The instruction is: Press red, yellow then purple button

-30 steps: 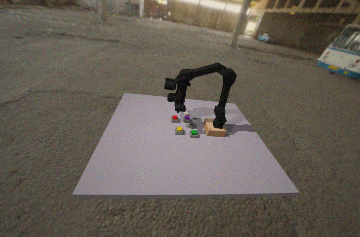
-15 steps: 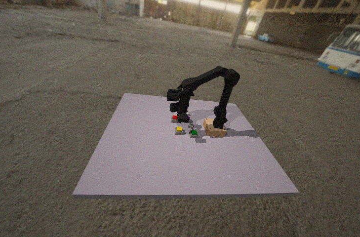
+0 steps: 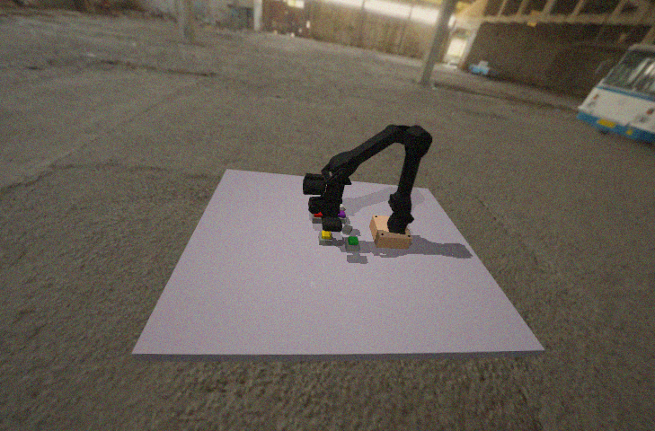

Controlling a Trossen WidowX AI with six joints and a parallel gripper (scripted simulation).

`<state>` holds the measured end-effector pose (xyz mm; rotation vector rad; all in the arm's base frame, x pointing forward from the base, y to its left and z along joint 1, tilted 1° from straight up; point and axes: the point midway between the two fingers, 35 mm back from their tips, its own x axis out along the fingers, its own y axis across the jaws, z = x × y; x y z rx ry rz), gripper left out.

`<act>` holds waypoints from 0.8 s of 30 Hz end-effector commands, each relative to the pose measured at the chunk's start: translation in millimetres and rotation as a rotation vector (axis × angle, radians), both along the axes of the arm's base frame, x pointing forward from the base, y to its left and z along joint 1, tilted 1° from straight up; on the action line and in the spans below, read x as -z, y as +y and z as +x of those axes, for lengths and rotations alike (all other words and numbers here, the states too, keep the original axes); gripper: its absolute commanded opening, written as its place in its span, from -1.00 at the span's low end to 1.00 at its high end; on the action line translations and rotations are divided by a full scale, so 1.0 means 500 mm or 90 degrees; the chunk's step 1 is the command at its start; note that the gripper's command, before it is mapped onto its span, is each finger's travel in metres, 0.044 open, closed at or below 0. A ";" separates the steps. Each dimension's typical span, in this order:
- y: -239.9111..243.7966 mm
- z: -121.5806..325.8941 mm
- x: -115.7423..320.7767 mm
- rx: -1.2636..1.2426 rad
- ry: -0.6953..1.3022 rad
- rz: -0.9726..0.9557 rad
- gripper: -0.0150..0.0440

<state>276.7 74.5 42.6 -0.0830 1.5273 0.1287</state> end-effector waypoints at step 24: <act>0.000 -0.005 0.051 0.002 0.006 -0.002 -0.42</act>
